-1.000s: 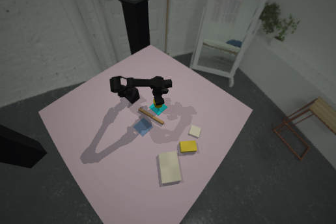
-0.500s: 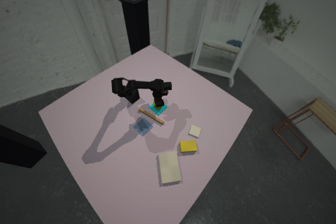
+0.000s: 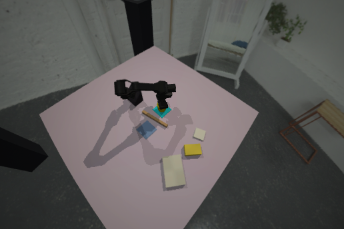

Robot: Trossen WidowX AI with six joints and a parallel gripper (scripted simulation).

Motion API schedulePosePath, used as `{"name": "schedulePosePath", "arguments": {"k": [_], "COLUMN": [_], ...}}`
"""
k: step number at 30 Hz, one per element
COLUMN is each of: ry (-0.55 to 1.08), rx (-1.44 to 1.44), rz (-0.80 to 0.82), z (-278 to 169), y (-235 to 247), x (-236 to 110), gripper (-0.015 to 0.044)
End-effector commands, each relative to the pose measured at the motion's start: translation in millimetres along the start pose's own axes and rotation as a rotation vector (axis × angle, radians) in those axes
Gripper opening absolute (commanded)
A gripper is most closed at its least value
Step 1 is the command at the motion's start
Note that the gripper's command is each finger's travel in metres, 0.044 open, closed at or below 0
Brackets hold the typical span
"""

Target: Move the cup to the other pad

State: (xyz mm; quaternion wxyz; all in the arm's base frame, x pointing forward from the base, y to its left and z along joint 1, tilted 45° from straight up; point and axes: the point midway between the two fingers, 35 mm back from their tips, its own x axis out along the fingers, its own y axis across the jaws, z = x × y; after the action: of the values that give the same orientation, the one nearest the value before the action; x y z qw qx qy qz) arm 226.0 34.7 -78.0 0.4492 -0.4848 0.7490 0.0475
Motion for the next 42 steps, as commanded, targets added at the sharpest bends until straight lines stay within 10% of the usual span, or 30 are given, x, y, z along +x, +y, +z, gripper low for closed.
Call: {"name": "schedulePosePath", "arguments": {"k": [1,42], "ry": [0.000,-0.001], "rx": [0.001,-0.005], "rz": [0.000,-0.003], "z": [0.1,-0.2], "y": [0.0,-1.4], "x": [-0.4,-51.8], "gripper": [0.0105,0.0147]}}
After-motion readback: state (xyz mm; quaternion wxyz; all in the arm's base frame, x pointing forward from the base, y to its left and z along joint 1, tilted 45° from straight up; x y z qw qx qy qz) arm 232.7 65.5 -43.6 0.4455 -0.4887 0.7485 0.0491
